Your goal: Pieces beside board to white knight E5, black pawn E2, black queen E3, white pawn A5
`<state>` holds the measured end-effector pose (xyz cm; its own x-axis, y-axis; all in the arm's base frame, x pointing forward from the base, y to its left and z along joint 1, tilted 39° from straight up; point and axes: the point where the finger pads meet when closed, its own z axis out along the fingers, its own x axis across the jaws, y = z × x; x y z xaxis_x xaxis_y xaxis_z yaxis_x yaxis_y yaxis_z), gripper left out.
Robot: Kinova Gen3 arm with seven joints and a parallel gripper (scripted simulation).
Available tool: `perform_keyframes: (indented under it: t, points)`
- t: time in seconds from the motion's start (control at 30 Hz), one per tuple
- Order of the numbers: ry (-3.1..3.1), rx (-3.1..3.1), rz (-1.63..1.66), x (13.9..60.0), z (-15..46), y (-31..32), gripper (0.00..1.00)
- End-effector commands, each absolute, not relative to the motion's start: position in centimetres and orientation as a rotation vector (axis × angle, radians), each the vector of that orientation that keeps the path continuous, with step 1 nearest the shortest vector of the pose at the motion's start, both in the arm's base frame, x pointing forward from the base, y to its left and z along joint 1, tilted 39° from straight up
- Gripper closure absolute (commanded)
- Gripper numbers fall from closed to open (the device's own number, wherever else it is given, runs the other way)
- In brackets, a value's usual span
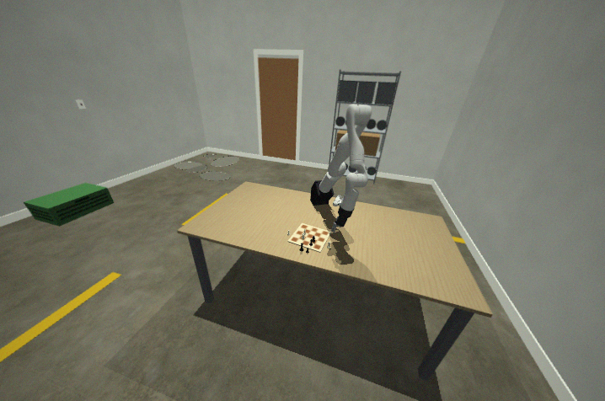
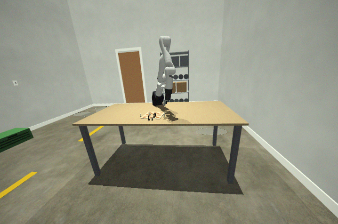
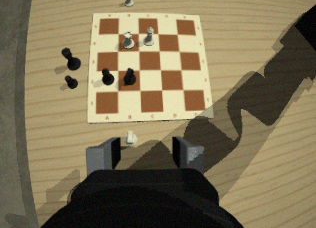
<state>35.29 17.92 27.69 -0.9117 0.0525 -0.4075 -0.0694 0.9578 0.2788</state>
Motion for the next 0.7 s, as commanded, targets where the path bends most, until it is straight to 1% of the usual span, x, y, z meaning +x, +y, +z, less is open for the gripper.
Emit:
perform_keyframes:
  t: [0.0,0.67]
  points:
    - [2.686,-0.011,0.408,35.29,27.81,17.91,0.0]
    - [2.649,-0.008,0.497,35.77,28.1,17.18,0.0]
